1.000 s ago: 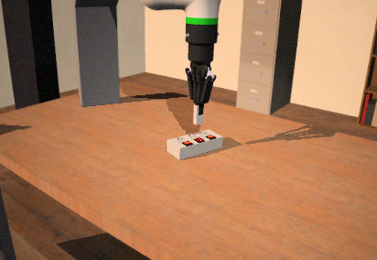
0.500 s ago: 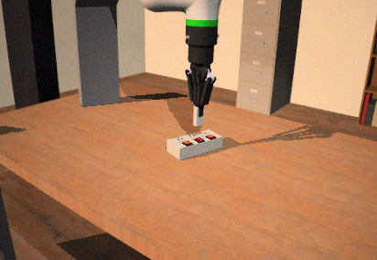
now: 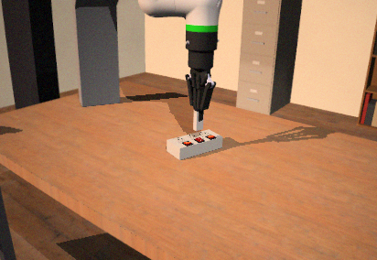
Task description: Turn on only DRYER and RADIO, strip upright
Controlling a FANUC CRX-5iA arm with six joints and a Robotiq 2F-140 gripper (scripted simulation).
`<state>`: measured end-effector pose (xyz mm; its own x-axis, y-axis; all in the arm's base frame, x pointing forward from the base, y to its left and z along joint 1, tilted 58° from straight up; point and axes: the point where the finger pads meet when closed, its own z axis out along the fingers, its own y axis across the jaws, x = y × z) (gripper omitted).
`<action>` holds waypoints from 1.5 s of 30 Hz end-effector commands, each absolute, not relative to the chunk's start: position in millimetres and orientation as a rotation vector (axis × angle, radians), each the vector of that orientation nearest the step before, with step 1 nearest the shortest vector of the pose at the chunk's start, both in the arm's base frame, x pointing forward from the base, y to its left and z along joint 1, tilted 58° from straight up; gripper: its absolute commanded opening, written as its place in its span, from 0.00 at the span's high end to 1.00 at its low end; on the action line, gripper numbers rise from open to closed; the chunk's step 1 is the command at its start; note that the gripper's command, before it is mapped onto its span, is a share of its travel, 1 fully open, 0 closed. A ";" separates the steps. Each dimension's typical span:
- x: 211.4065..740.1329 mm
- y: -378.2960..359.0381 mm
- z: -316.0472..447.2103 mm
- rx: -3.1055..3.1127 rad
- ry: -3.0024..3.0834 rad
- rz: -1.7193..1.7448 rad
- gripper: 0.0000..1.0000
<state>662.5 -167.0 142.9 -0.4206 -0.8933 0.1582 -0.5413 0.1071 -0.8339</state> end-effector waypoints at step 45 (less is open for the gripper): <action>680.0 -176.9 130.8 -1.399 2.005 -1.239 1.00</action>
